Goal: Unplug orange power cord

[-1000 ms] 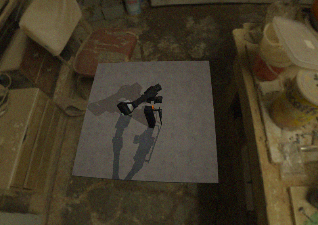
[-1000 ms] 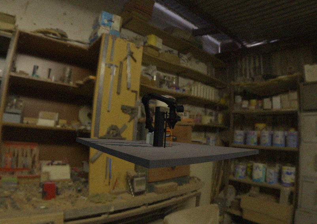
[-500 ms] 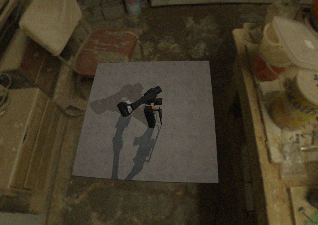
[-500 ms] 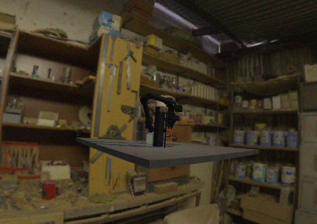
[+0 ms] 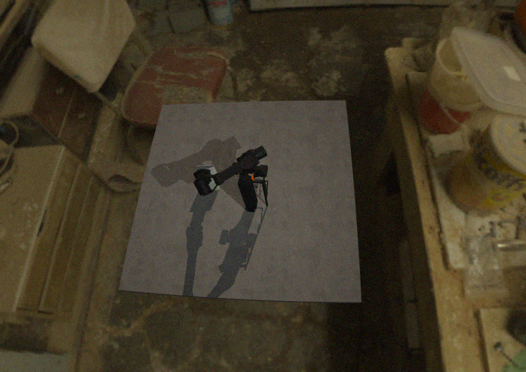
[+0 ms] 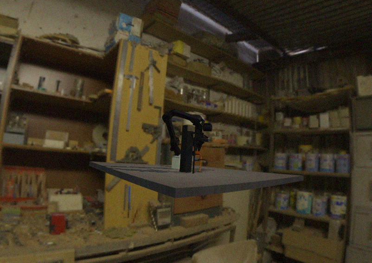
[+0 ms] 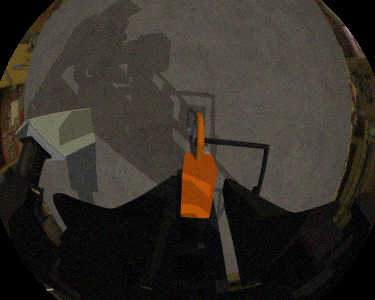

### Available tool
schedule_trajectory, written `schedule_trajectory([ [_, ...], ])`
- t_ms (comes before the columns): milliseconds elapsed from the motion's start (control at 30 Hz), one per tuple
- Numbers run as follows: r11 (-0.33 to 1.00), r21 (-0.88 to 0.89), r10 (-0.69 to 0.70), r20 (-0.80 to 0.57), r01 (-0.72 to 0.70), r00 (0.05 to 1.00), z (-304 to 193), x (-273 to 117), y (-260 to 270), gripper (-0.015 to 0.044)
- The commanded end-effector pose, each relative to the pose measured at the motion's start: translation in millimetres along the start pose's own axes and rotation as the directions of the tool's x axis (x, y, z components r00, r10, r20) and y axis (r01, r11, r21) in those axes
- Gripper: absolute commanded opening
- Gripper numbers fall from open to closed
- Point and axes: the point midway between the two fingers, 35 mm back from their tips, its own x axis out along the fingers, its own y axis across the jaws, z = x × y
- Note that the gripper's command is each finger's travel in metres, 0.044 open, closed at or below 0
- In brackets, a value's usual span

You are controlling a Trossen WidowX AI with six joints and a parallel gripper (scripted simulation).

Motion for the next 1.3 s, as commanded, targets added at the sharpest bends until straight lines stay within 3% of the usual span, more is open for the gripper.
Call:
schedule_trajectory([
  [0,1.0,-0.007,0.0,-0.007,0.0,1.0,-2,2,2,0.016],
  [400,1.0,-0.007,0.0,-0.007,0.0,1.0,-2,13,2,0.016],
  [533,1.0,0.0,0.0,-0.001,0.0,1.0,-2,10,0,0.0055],
  [800,1.0,0.0,0.0,-0.001,0.0,1.0,-2,10,0,0.0002],
  [1267,1.0,-0.002,0.0,0.001,0.0,1.0,17,10,-1,0.0],
])
